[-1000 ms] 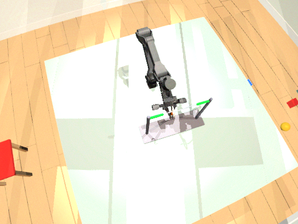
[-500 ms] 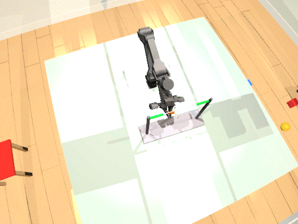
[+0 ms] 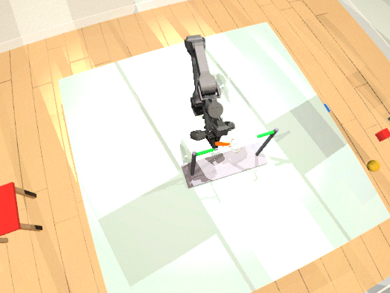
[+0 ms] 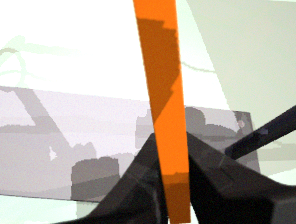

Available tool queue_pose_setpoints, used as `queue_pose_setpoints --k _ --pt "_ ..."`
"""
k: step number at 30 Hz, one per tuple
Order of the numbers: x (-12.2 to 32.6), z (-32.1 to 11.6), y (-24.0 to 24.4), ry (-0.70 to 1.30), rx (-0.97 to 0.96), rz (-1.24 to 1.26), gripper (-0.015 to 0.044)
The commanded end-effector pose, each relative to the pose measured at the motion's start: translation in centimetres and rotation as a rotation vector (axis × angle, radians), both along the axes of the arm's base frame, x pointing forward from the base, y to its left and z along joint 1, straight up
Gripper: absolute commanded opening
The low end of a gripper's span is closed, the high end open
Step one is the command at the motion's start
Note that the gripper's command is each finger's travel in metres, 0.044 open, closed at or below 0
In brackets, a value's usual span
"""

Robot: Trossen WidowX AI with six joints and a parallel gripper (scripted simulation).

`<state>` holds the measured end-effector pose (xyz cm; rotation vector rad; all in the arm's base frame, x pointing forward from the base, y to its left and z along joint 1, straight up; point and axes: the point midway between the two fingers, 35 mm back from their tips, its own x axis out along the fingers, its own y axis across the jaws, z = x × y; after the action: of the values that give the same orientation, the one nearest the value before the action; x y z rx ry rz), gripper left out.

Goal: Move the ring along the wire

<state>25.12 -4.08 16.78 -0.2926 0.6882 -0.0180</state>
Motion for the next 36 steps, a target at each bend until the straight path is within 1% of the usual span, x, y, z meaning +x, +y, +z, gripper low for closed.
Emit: queue_pose_setpoints --k 1,10,17,25,31,36 --pt "-0.1 0.0 -0.2 0.014 -0.042 0.04 -0.015" --pt "-0.3 -0.3 0.5 0.014 -0.032 0.065 -0.015" --pt "-0.4 -0.9 1.8 0.009 0.042 0.055 -0.015" --pt "-0.6 -1.5 4.5 -0.002 0.195 0.019 -0.015" --pt "0.2 -2.1 6.5 -0.083 0.314 -0.002 -0.015" --pt "0.4 -2.1 8.5 -0.109 0.424 -0.034 -0.015"
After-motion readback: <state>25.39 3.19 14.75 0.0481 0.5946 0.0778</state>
